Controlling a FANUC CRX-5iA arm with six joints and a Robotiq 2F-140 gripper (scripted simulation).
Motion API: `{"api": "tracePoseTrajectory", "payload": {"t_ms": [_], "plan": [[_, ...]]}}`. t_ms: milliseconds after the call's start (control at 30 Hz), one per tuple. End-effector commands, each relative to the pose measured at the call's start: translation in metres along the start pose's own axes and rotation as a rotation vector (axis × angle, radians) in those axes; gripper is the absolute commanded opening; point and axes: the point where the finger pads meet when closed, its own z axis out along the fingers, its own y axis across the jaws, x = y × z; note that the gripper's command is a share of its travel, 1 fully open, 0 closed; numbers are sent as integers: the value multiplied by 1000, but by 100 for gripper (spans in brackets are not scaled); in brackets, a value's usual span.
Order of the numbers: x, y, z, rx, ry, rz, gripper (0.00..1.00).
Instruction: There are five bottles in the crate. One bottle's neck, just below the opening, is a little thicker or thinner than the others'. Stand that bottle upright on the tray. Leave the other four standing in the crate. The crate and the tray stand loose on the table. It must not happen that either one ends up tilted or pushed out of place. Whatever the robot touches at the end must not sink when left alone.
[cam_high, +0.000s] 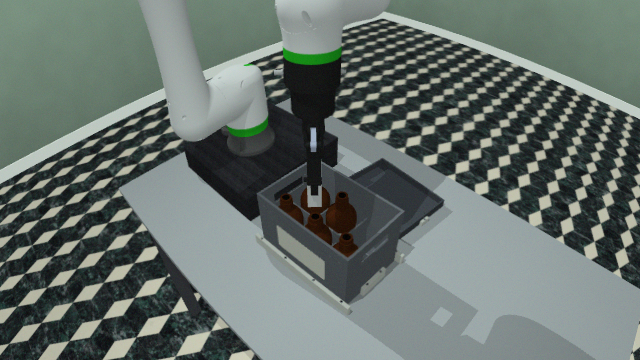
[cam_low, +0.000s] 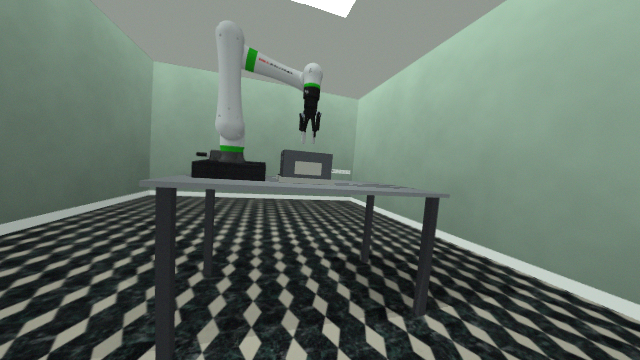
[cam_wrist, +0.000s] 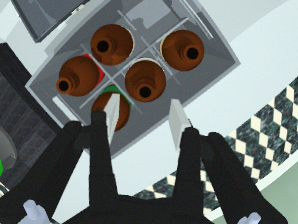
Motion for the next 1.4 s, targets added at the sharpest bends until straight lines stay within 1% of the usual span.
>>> {"api": "tracePoseTrajectory", "payload": {"t_ms": [0,233,667,1133,1367], "plan": [[0,0,0,-1,1,0,44],[0,0,3,-1,1,0,44],[0,0,14,-1,1,0,44],[0,1,32,-1,1,0,44],[0,1,37,-1,1,0,44]]}}
